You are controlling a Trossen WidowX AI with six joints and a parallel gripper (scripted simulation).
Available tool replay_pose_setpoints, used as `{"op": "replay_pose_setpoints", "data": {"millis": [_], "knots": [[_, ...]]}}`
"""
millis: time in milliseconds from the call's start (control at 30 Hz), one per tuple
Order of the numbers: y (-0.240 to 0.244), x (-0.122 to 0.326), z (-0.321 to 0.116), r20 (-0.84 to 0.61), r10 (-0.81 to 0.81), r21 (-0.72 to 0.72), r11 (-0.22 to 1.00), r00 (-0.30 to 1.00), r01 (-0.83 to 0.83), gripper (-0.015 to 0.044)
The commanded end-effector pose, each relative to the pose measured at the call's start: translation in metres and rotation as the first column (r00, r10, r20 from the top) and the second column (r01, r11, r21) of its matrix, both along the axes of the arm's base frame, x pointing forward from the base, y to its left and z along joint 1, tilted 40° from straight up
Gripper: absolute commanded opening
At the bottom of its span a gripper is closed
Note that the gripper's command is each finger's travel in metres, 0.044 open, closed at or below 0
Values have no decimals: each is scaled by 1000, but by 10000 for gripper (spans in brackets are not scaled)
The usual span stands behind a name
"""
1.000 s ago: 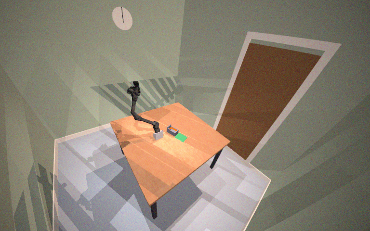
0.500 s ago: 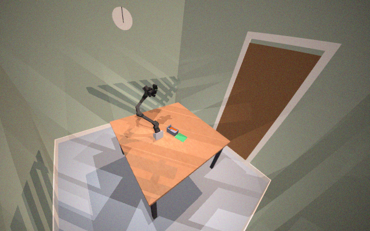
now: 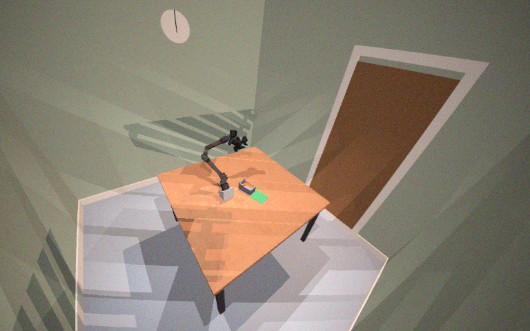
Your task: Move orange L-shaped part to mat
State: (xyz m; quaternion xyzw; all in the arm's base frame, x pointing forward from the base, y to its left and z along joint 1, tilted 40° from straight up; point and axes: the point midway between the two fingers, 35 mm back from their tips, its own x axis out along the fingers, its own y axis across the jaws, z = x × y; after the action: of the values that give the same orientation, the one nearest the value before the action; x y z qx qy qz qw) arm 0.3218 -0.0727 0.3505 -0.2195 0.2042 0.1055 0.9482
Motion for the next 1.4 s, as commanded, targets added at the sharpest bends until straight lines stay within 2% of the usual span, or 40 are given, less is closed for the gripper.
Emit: {"op": "replay_pose_setpoints", "data": {"millis": [0, 200, 400, 500, 800, 1067, 1367], "knots": [[-15, -2, -75, -237, 6, 90, 996, 971, 16, 180], [-21, -35, -177, -566, 86, 269, 959, 820, 85, 180], [1, -102, -256, -781, 310, 501, 830, 542, 247, 180], [8, -117, -265, -793, 372, 545, 786, 482, 291, 180], [10, -116, -267, -793, 371, 545, 786, 482, 292, 180], [54, -109, -320, -791, 373, 548, 785, 484, 290, 180], [56, -109, -322, -791, 374, 548, 784, 484, 290, 180]]}}
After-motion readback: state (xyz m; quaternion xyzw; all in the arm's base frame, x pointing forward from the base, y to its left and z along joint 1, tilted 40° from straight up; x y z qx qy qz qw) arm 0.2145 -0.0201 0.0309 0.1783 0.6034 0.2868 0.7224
